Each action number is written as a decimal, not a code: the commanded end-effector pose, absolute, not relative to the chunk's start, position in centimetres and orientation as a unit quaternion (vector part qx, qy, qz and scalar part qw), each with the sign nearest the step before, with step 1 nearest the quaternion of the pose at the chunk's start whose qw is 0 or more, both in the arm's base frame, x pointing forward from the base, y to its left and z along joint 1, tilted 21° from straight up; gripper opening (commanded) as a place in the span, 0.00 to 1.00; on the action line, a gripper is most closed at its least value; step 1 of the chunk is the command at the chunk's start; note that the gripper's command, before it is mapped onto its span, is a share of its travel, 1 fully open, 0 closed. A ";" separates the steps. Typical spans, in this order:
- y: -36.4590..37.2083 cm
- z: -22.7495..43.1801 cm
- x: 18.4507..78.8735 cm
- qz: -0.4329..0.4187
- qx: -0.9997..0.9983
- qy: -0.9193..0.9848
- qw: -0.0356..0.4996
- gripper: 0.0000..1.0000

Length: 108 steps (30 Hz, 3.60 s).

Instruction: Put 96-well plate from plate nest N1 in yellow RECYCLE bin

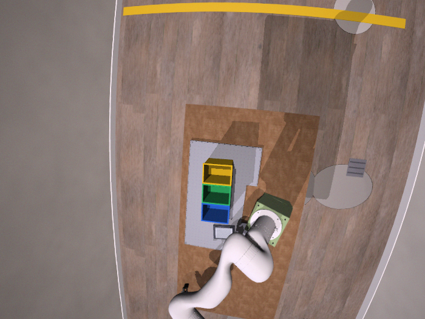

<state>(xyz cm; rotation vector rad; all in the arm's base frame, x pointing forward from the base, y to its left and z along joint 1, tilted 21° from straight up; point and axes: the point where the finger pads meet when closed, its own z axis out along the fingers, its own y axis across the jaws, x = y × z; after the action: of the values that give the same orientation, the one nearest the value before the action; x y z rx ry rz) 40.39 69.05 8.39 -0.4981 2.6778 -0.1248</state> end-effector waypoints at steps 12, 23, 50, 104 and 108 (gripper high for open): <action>65.7 9.0 40.0 -0.007 0.016 0.972 0.234 1.00; 63.8 9.2 39.6 0.013 0.111 0.964 0.241 1.00; 57.5 9.5 37.8 0.081 0.381 0.889 0.240 1.00; 45.4 9.4 32.5 0.174 0.747 0.618 0.170 1.00; 44.5 9.3 32.1 0.178 0.767 0.595 0.164 1.00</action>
<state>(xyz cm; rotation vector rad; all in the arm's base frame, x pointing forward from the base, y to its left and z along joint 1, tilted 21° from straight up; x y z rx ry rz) 32.77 45.85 9.30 2.0903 1.7951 0.4382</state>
